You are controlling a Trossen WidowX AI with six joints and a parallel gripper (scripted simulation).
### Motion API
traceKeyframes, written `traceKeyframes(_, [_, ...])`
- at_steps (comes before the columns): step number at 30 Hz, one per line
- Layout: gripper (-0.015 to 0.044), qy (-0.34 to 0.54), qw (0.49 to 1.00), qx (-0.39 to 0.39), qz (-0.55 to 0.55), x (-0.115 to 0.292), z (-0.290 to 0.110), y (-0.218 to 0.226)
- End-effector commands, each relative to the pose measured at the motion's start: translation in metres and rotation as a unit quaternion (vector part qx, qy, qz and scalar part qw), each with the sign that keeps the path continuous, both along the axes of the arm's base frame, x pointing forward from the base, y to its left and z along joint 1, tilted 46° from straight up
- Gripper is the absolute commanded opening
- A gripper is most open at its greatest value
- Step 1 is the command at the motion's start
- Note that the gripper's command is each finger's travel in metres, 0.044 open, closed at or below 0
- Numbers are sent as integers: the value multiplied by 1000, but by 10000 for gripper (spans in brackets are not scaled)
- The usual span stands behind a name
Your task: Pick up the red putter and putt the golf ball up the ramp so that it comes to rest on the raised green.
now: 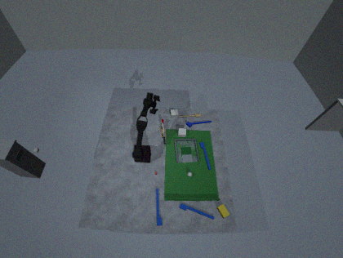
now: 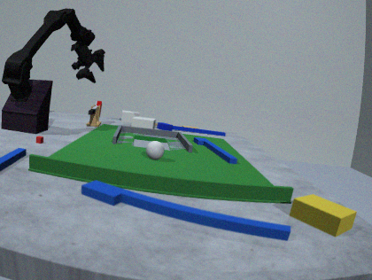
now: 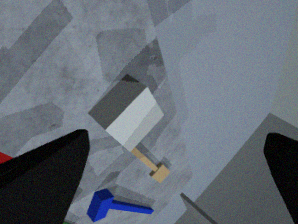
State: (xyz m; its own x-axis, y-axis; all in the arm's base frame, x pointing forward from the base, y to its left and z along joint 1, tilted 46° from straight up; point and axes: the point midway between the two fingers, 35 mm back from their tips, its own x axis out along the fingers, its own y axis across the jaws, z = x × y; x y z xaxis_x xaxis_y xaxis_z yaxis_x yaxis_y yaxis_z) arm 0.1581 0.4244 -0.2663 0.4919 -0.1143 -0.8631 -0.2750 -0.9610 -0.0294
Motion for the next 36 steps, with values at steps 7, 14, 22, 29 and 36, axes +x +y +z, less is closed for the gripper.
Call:
traceKeyframes(7, [440,19,987,-5,-160,59,47,-67])
traceKeyframes(14, [440,36,933,-14,-358,97,104,-172])
traceKeyframes(22, [440,47,820,-29,-570,82,163,-298])
traceKeyframes(29, [440,48,808,-30,-587,78,166,-309])
traceKeyframes(36, [440,47,808,-31,-587,76,152,-326])
